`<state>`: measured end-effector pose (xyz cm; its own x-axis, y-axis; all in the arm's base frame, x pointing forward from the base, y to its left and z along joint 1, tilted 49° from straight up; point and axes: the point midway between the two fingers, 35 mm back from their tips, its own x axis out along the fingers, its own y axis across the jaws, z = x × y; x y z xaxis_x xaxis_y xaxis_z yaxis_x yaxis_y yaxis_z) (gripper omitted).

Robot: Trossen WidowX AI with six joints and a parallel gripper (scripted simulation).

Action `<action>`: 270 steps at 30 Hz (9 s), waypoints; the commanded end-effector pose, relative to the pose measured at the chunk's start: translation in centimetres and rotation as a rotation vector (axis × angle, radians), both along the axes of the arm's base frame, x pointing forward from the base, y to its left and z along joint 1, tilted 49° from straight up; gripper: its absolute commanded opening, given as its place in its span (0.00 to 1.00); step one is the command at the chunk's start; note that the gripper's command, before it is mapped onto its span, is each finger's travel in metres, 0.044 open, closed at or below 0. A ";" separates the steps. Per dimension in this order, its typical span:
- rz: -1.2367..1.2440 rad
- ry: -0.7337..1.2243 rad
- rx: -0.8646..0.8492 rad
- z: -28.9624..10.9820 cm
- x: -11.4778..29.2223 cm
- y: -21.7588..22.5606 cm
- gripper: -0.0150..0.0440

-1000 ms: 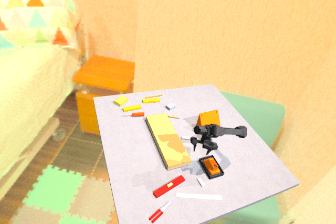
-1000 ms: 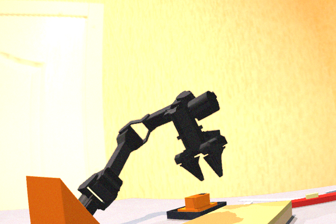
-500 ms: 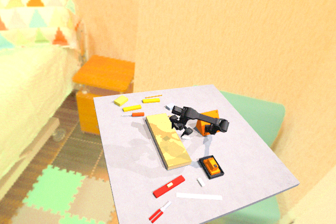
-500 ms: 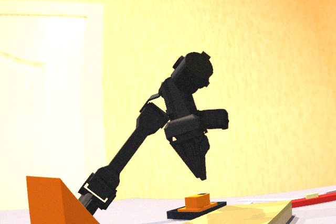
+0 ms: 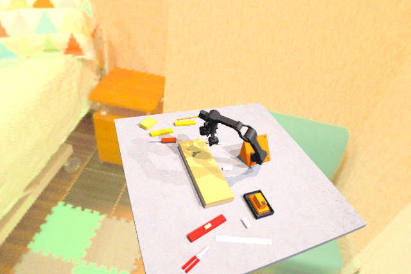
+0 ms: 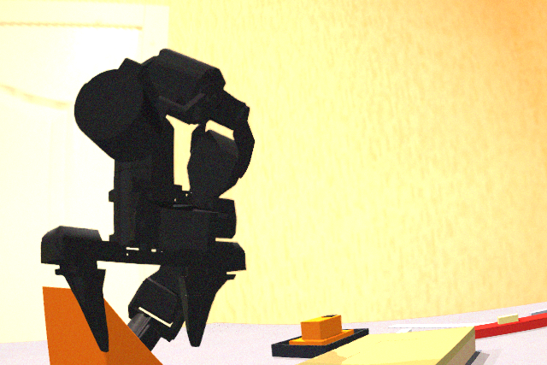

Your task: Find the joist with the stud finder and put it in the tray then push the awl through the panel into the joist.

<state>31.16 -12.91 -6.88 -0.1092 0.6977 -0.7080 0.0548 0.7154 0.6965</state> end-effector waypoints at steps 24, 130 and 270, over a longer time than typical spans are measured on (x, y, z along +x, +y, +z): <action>-0.115 0.256 0.027 -9.4 -5.2 -2.4 1.00; -0.686 -0.707 0.287 2.2 -11.1 -11.4 0.25; -0.979 -1.080 0.092 24.3 3.2 16.8 0.25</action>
<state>34.44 3.87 17.73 0.9688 0.2333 -0.0833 -0.0927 0.6533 0.7514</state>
